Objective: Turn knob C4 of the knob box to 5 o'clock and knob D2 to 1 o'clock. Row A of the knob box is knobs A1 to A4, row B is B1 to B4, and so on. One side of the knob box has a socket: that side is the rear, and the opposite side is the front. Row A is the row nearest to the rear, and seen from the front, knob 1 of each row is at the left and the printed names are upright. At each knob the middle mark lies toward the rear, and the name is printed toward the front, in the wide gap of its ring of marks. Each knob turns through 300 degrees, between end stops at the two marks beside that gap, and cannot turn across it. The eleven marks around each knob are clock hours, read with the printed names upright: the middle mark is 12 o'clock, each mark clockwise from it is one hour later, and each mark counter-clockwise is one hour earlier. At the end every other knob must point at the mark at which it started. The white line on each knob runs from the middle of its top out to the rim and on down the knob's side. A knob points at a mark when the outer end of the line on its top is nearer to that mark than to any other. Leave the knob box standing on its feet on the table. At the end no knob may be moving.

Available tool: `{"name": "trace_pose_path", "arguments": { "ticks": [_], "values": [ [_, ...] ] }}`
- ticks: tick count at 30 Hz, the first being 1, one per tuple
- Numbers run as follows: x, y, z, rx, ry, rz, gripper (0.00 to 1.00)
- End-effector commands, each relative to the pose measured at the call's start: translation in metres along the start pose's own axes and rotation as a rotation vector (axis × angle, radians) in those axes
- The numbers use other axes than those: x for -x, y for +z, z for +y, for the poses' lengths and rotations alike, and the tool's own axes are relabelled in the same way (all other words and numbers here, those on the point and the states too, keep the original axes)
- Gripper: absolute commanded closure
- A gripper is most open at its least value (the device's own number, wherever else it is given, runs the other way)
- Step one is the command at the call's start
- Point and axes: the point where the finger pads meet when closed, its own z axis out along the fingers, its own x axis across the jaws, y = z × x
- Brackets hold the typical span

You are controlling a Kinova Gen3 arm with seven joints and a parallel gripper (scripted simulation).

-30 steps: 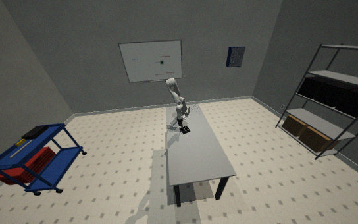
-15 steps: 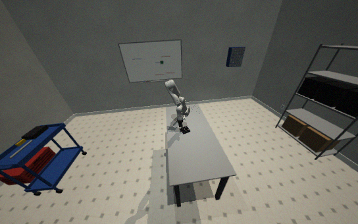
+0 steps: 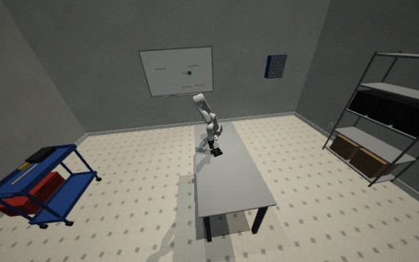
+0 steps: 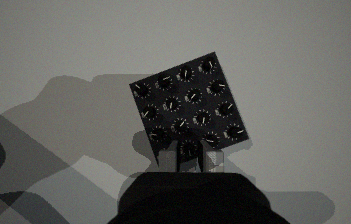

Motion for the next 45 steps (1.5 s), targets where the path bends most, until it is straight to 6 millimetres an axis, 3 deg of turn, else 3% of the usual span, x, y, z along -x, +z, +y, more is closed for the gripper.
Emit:
{"name": "trace_pose_path", "arguments": {
  "ticks": [1,45],
  "values": [
    [-0.0003,-0.0003,0.0,0.0,0.0,0.001,0.54],
    [-0.0003,0.0072,0.0001,0.0,0.0,0.001,0.54]
  ]
}}
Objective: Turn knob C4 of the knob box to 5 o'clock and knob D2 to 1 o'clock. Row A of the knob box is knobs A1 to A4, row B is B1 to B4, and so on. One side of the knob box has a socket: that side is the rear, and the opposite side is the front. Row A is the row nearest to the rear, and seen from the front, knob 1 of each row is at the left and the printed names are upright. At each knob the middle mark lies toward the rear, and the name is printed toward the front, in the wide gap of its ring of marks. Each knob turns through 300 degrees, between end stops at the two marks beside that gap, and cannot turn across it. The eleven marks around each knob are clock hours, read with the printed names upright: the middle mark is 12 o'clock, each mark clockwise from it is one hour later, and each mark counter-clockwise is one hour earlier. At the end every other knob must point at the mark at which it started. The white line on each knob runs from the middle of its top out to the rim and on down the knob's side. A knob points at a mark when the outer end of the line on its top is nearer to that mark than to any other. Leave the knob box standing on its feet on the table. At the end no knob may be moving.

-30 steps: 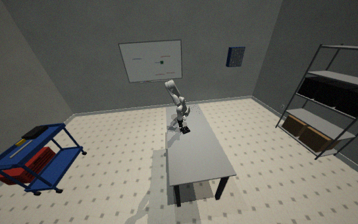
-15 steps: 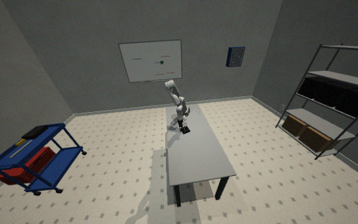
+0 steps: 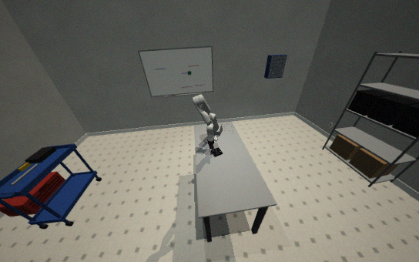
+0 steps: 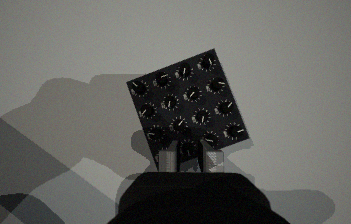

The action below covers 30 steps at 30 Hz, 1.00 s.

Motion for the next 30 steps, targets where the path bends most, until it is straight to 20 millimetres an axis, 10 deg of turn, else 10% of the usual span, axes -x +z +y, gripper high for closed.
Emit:
{"name": "trace_pose_path", "arguments": {
  "ticks": [1,30],
  "values": [
    [0.001,0.0026,-0.0011,-0.002,-0.001,-0.002,0.54],
    [0.001,0.0082,-0.0011,-0.002,-0.001,-0.002,0.54]
  ]
}}
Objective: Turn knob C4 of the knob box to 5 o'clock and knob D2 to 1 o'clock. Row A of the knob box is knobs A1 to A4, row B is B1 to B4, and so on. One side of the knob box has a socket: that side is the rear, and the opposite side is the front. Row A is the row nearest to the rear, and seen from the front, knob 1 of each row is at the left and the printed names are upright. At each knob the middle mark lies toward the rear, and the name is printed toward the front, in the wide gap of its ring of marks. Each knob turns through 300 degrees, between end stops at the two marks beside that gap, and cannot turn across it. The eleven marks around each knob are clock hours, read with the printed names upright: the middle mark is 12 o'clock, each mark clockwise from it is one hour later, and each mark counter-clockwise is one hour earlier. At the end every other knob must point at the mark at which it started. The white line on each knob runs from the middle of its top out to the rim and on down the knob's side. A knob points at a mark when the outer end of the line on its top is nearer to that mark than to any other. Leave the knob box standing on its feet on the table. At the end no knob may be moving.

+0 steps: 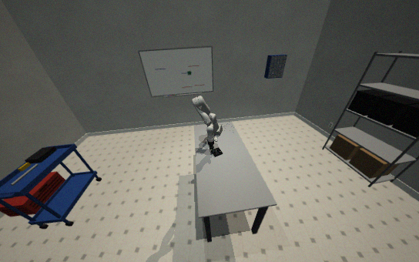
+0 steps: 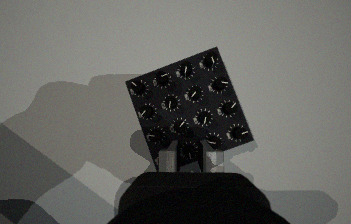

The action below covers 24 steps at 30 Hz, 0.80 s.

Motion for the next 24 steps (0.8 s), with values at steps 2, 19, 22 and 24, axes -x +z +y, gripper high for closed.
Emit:
{"name": "trace_pose_path", "arguments": {
  "ticks": [2,19,22,24],
  "values": [
    [-0.0003,-0.0003,0.0001,0.0,0.0,0.001,0.54],
    [-0.0003,-0.0003,0.0001,0.0,0.0,0.001,0.54],
    [-0.0003,-0.0003,0.0001,0.0,0.0,0.001,0.7],
    [-0.0003,-0.0003,0.0001,0.0,0.0,0.001,0.7]
  ]
}}
